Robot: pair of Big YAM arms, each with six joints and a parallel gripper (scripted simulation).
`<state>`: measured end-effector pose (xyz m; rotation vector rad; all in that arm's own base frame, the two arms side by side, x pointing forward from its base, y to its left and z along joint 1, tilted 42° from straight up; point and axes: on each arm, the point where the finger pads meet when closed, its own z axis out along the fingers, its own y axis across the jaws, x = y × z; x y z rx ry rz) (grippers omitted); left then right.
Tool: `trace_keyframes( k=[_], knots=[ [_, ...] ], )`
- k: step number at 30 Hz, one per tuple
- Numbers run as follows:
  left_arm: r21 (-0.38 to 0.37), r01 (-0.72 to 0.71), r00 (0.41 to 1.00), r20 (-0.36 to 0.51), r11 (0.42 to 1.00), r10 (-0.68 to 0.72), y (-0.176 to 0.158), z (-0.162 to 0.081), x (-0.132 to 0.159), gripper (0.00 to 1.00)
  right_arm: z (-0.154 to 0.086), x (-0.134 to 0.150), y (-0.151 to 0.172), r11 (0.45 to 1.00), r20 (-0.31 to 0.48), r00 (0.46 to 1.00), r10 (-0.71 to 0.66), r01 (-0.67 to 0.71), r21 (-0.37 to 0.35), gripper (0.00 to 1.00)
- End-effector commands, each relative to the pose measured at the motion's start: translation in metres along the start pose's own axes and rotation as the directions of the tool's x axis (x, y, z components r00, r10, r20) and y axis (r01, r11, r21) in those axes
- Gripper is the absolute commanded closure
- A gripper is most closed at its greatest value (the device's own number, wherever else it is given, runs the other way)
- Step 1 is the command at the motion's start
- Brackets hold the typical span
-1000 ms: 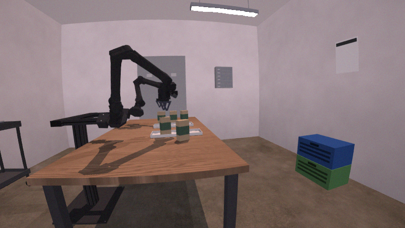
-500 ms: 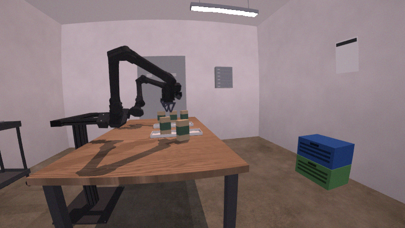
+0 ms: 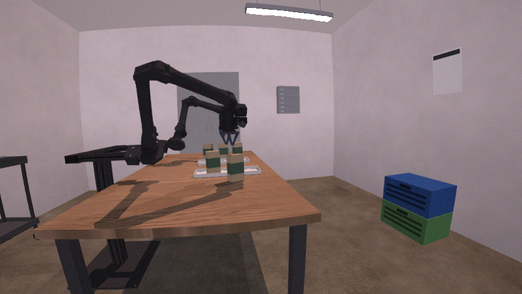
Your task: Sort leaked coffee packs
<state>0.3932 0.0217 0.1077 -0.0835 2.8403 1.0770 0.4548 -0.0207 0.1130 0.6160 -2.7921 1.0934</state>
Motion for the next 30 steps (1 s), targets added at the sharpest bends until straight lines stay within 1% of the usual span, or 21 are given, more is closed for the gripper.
trace_keyframes(
  k=[1, 3, 6, 7, 8, 9, 12, 13, 14, 15, 18, 19, 22, 23, 25, 26, 30],
  knots=[
    [0.005, 0.036, 0.999, 0.017, 0.999, -0.036, 0.002, -0.007, -0.009, 0.24, -0.005, -0.014, -0.041, 1.0, 0.013, 1.0, -0.017, 0.017, 0.004, 0.24],
    [0.005, 0.036, 0.999, 0.017, 0.999, -0.036, 0.002, -0.007, -0.009, 0.24, -0.003, -0.017, -0.056, 1.0, 0.009, 1.0, -0.021, 0.021, 0.002, 0.24],
    [0.005, 0.036, 0.999, 0.017, 0.999, -0.036, 0.002, -0.007, -0.009, 0.24, -0.003, -0.018, -0.058, 1.0, 0.013, 1.0, -0.018, 0.018, 0.003, 0.24],
    [-0.004, 0.047, 0.999, -0.007, 0.999, -0.047, 0.002, 0.008, -0.001, 0.24, -0.009, -0.015, -0.05, 1.0, 0.026, 0.999, -0.02, 0.02, 0.007, 0.24],
    [-0.006, 0.043, 0.999, -0.011, 0.999, -0.043, 0.001, 0.012, 0.0, 0.24, -0.004, -0.015, -0.033, 0.997, 0.008, 0.997, -0.072, 0.072, 0.003, 0.24],
    [-0.007, 0.029, 1.0, -0.011, 1.0, -0.029, 0.001, 0.015, 0.0, 0.24, -0.003, -0.013, -0.031, 0.997, 0.004, 0.997, -0.076, 0.076, 0.0, 0.24],
    [-0.007, 0.021, 1.0, -0.011, 1.0, -0.021, 0.001, 0.018, 0.0, 0.24, -0.004, -0.015, -0.033, 0.997, 0.008, 0.997, -0.072, 0.072, 0.002, 0.24],
    [-0.007, 0.021, 1.0, -0.011, 1.0, -0.021, 0.001, 0.02, 0.0, 0.24, -0.021, -0.024, -0.05, 0.999, 0.049, 0.998, -0.034, 0.033, 0.014, 0.24],
    [-0.007, 0.021, 1.0, -0.011, 1.0, -0.021, 0.001, 0.023, 0.0, 0.24, -0.021, -0.024, -0.051, 0.999, 0.051, 0.998, -0.032, 0.031, 0.015, 0.24],
    [-0.007, 0.021, 1.0, -0.011, 1.0, -0.021, 0.001, 0.026, 0.0, 0.24, -0.009, -0.015, -0.05, 1.0, 0.026, 0.999, -0.02, 0.02, 0.007, 0.24],
    [-0.007, 0.021, 1.0, -0.011, 1.0, -0.021, 0.001, 0.034, 0.0, 0.24, -0.009, -0.015, -0.05, 1.0, 0.026, 0.999, -0.02, 0.02, 0.007, 0.24],
    [-0.007, 0.021, 1.0, -0.011, 1.0, -0.021, 0.001, 0.036, 0.001, 0.24, -0.019, -0.026, -0.047, 0.999, 0.036, 0.998, -0.041, 0.041, 0.01, 0.24],
    [-0.007, 0.021, 1.0, -0.012, 1.0, -0.021, 0.001, 0.044, 0.001, 0.24, -0.019, -0.027, -0.047, 0.999, 0.039, 0.999, -0.037, 0.037, 0.011, 0.24],
    [-0.006, 0.021, 1.0, -0.012, 1.0, -0.021, 0.001, 0.044, 0.001, 0.24, -0.019, -0.028, -0.047, 0.999, 0.041, 0.999, -0.035, 0.034, 0.011, 0.24],
    [0.0, 0.026, 1.0, 0.015, 1.0, -0.026, -0.001, 0.035, -0.01, 0.24, -0.016, -0.025, -0.043, 0.999, 0.033, 0.999, -0.043, 0.042, 0.009, 0.24],
    [0.003, 0.035, 0.999, 0.017, 0.999, -0.035, 0.002, 0.031, -0.009, 0.24, -0.015, -0.024, -0.043, 0.999, 0.032, 0.999, -0.043, 0.043, 0.009, 0.24],
    [0.003, 0.035, 0.999, 0.017, 0.999, -0.035, 0.002, 0.031, -0.009, 0.24, -0.016, -0.024, -0.043, 0.999, 0.033, 0.999, -0.042, 0.042, 0.009, 0.24]
  ],
)
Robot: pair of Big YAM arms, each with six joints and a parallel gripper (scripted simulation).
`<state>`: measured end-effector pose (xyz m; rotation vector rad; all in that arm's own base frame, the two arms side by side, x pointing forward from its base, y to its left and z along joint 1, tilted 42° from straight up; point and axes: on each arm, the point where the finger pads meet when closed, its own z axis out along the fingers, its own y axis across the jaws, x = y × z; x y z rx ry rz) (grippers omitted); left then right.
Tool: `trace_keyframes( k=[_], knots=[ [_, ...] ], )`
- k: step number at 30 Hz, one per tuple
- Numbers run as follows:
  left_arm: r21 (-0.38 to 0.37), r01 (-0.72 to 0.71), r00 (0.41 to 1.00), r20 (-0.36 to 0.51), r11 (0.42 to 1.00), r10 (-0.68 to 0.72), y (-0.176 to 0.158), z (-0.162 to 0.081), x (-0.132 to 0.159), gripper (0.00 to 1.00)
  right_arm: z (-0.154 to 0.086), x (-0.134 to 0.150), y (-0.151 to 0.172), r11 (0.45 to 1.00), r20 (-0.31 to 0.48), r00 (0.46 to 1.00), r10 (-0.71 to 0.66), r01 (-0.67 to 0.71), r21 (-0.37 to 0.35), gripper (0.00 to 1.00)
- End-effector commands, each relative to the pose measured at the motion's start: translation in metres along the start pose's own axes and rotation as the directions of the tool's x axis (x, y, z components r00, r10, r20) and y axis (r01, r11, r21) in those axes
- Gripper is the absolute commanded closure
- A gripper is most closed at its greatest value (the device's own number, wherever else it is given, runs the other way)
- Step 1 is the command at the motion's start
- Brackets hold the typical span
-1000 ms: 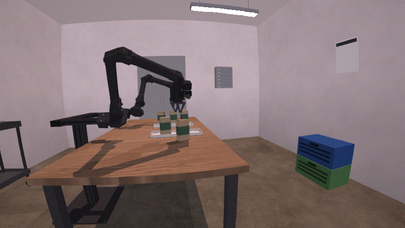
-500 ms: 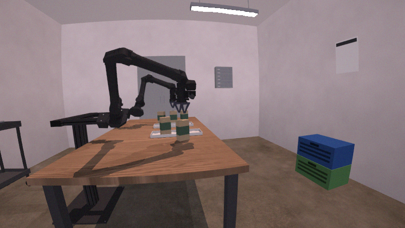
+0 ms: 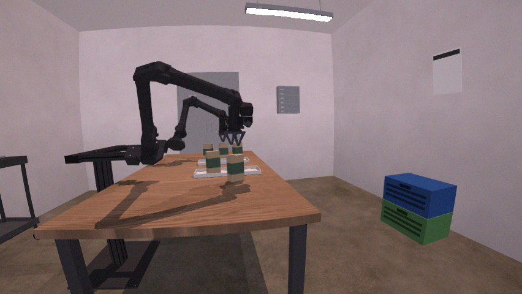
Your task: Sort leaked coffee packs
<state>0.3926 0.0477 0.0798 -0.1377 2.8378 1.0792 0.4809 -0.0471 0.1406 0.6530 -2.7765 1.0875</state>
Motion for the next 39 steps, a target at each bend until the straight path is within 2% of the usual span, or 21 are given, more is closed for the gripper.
trace_keyframes(
  k=[1, 7, 10, 16, 17, 20, 28, 29, 31, 34, 39],
  knots=[
    [0.007, 0.002, 1.0, 0.03, 1.0, -0.002, 0.001, -0.008, -0.012, 0.24, -0.015, -0.015, 0.001, 1.0, 0.031, 0.999, -0.015, 0.015, 0.01, 0.24],
    [0.007, 0.002, 1.0, 0.03, 1.0, -0.002, 0.001, -0.008, -0.012, 0.24, -0.015, -0.015, 0.001, 1.0, 0.031, 0.999, -0.015, 0.015, 0.01, 0.24],
    [-0.002, -0.012, 1.0, 0.001, 1.0, 0.012, 0.0, 0.01, -0.003, 0.24, -0.015, -0.015, 0.001, 1.0, 0.031, 0.999, -0.015, 0.015, 0.01, 0.24],
    [-0.002, -0.013, 1.0, 0.001, 1.0, 0.013, 0.0, 0.016, -0.003, 0.24, -0.015, -0.015, 0.001, 1.0, 0.031, 0.999, -0.015, 0.015, 0.01, 0.24],
    [0.002, 0.004, 1.0, 0.019, 1.0, -0.004, 0.002, 0.011, -0.014, 0.24, -0.015, -0.015, 0.001, 1.0, 0.031, 0.999, -0.015, 0.015, 0.01, 0.24],
    [-0.002, -0.013, 1.0, 0.001, 1.0, 0.013, 0.0, 0.021, -0.003, 0.24, -0.015, -0.015, 0.001, 1.0, 0.031, 0.999, -0.015, 0.015, 0.01, 0.24],
    [-0.003, -0.013, 1.0, 0.001, 1.0, 0.013, 0.0, 0.032, -0.004, 0.24, -0.015, -0.015, 0.001, 1.0, 0.031, 0.999, -0.015, 0.015, 0.01, 0.24],
    [-0.003, -0.013, 1.0, 0.001, 1.0, 0.013, 0.0, 0.033, -0.004, 0.24, -0.002, -0.011, 0.011, 0.999, 0.018, 0.999, -0.032, 0.032, 0.006, 0.24],
    [-0.002, -0.011, 1.0, 0.003, 1.0, 0.011, 0.0, 0.035, -0.005, 0.24, 0.016, -0.002, 0.002, 1.0, -0.007, 1.0, -0.008, 0.008, -0.004, 0.24],
    [0.0, -0.004, 1.0, 0.015, 1.0, 0.004, 0.0, 0.033, -0.012, 0.24, 0.014, -0.006, -0.004, 1.0, 0.004, 1.0, 0.003, -0.003, 0.0, 0.24],
    [-0.002, -0.013, 1.0, 0.0, 1.0, 0.013, -0.001, 0.044, -0.004, 0.24, 0.032, -0.002, 0.003, 1.0, -0.007, 1.0, -0.008, 0.008, -0.003, 0.24]
  ],
)
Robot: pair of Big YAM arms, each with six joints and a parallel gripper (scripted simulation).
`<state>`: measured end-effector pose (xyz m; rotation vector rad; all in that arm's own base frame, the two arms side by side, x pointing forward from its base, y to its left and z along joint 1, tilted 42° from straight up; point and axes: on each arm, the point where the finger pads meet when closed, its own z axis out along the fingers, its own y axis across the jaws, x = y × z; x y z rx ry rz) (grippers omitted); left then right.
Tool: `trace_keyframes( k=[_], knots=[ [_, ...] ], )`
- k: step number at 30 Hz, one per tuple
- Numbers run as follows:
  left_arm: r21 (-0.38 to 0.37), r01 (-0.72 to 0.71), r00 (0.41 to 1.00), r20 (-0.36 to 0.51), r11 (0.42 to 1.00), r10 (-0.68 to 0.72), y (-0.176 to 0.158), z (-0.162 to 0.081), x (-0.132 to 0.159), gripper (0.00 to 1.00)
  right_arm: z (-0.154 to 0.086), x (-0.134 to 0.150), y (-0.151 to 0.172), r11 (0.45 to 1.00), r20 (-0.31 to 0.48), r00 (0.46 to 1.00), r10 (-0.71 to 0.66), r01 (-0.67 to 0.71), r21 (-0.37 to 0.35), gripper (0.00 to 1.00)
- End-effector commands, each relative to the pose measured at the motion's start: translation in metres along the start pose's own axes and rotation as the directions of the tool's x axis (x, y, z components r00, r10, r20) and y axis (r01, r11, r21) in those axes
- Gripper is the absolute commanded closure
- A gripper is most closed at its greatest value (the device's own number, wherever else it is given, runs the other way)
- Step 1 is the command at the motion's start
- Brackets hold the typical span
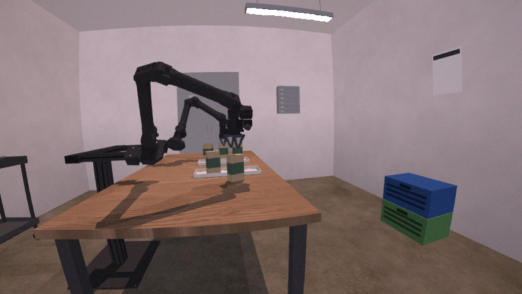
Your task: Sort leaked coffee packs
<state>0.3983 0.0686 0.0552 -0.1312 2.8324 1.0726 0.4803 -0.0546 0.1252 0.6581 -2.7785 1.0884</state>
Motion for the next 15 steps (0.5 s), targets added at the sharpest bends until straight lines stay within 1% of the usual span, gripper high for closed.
trace_keyframes(
  k=[1, 6, 7, 8, 11, 12, 15],
  knots=[
    [-0.005, -0.011, 1.0, -0.007, 1.0, 0.011, 0.001, 0.012, -0.001, 0.24, 0.018, -0.001, -0.002, 1.0, -0.011, 1.0, -0.007, 0.007, -0.004, 0.24],
    [-0.006, -0.012, 1.0, -0.008, 1.0, 0.012, 0.001, 0.019, -0.001, 0.24, 0.029, -0.003, -0.003, 1.0, -0.007, 1.0, -0.003, 0.003, -0.003, 0.24],
    [-0.005, -0.012, 1.0, -0.008, 1.0, 0.012, 0.001, 0.02, -0.001, 0.24, 0.024, -0.008, -0.009, 1.0, 0.005, 1.0, 0.009, -0.009, 0.002, 0.24],
    [-0.005, -0.008, 1.0, -0.004, 1.0, 0.008, 0.001, 0.021, -0.003, 0.24, 0.013, -0.008, -0.007, 1.0, 0.019, 1.0, 0.008, -0.009, 0.007, 0.24],
    [-0.004, -0.003, 1.0, 0.002, 1.0, 0.003, 0.002, 0.019, -0.007, 0.24, 0.013, -0.008, -0.007, 1.0, 0.019, 1.0, 0.008, -0.009, 0.007, 0.24],
    [0.002, 0.002, 1.0, 0.02, 1.0, -0.002, 0.001, 0.009, -0.011, 0.24, 0.013, -0.008, -0.007, 1.0, 0.019, 1.0, 0.008, -0.009, 0.007, 0.24],
    [0.002, 0.002, 1.0, 0.02, 1.0, -0.002, 0.001, 0.009, -0.011, 0.24, 0.013, -0.008, -0.007, 1.0, 0.019, 1.0, 0.008, -0.009, 0.007, 0.24]
  ],
)
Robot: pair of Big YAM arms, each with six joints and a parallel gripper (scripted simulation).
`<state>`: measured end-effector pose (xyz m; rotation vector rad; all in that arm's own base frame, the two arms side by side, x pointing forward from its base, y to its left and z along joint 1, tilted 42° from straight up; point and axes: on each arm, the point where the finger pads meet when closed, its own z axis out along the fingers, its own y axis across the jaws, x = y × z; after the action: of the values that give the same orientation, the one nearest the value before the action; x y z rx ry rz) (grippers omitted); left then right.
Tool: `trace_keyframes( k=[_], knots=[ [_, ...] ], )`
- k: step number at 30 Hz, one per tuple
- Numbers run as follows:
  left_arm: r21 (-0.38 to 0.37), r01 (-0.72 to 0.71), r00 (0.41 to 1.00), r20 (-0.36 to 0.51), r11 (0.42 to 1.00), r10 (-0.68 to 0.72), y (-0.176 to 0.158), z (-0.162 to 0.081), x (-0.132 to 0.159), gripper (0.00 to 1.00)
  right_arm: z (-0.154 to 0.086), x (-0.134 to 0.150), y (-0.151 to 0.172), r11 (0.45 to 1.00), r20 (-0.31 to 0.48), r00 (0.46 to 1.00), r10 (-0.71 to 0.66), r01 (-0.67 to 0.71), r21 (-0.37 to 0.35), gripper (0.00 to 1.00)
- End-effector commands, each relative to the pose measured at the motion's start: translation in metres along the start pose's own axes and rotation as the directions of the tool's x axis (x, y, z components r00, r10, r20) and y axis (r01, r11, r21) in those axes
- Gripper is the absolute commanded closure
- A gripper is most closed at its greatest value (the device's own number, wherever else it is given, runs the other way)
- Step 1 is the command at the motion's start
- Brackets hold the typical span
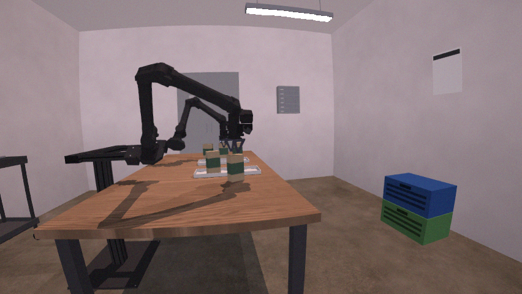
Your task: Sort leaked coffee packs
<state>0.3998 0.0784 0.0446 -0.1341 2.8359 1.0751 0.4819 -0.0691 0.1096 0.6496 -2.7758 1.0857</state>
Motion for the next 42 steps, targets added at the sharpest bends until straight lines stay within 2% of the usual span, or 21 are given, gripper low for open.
trace_keyframes(
  k=[1, 4, 6, 7, 27, 30, 31, 36, 42],
  knots=[
    [0.003, 0.002, 1.0, 0.025, 1.0, -0.002, 0.001, -0.006, -0.011, 0.24, -0.008, -0.008, -0.007, 1.0, 0.025, 1.0, 0.006, -0.006, 0.01, 0.24],
    [0.003, 0.002, 1.0, 0.025, 1.0, -0.002, 0.001, -0.006, -0.011, 0.24, -0.009, -0.008, -0.007, 1.0, 0.025, 1.0, 0.006, -0.006, 0.01, 0.24],
    [0.003, 0.002, 1.0, 0.025, 1.0, -0.002, 0.001, -0.006, -0.011, 0.24, 0.008, -0.003, -0.003, 1.0, 0.002, 1.0, -0.006, 0.006, 0.001, 0.24],
    [0.003, 0.002, 1.0, 0.025, 1.0, -0.002, 0.001, -0.006, -0.011, 0.77, 0.013, -0.001, -0.001, 1.0, -0.005, 1.0, -0.01, 0.01, -0.002, 0.24],
    [0.003, 0.002, 1.0, 0.025, 1.0, -0.002, 0.001, -0.006, -0.011, 0.77, 0.037, -0.001, -0.001, 1.0, -0.005, 1.0, -0.01, 0.01, -0.004, 0.24],
    [0.003, 0.002, 1.0, 0.025, 1.0, -0.002, 0.001, -0.006, -0.011, 0.77, 0.038, -0.002, -0.003, 1.0, -0.003, 1.0, -0.008, 0.008, -0.003, 0.24],
    [0.003, 0.002, 1.0, 0.025, 1.0, -0.002, 0.001, -0.006, -0.011, 0.77, 0.028, -0.014, -0.014, 1.0, 0.027, 1.0, 0.011, -0.011, 0.011, 0.24],
    [0.003, 0.002, 1.0, 0.025, 1.0, -0.002, 0.001, -0.006, -0.011, 0.77, 0.046, -0.001, -0.002, 1.0, -0.005, 1.0, -0.01, 0.01, -0.004, 0.24],
    [0.003, 0.002, 1.0, 0.025, 1.0, -0.002, 0.001, -0.006, -0.011, 0.77, 0.054, -0.001, -0.002, 1.0, -0.004, 1.0, -0.01, 0.01, -0.005, 0.24]
  ],
)
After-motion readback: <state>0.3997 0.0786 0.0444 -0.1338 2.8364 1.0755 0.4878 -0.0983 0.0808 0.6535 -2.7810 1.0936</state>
